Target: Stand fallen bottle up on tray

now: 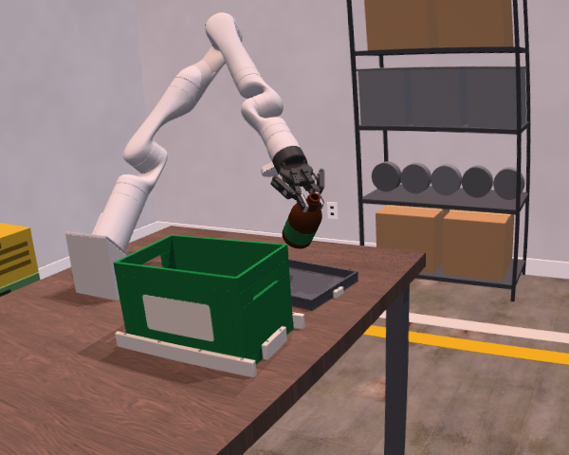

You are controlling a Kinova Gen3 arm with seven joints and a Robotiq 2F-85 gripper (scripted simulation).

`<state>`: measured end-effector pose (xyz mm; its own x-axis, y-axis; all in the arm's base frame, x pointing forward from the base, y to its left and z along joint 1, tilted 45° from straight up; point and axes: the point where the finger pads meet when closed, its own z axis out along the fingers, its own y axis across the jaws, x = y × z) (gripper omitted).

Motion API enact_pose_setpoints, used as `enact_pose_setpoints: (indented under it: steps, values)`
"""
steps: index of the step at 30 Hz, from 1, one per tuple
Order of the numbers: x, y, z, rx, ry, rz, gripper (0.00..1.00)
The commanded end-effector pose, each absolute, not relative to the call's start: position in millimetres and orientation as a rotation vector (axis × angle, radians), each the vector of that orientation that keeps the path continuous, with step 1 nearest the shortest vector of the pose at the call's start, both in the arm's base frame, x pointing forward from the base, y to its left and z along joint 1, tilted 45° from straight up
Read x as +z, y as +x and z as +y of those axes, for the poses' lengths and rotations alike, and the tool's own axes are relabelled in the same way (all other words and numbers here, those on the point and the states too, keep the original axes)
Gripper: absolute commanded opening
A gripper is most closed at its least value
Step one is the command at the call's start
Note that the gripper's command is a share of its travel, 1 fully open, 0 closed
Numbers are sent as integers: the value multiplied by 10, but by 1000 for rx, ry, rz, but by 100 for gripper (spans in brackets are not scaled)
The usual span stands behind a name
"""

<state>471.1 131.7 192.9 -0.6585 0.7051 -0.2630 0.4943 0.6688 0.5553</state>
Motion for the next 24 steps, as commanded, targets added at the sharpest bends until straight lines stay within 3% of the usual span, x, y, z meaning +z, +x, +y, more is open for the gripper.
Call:
enact_pose_setpoints:
  steps: [1, 24]
  values:
    - [1906, 4716, 1243, 617, 946, 2396, 0]
    - [1908, 4720, 1242, 615, 942, 2397, 0]
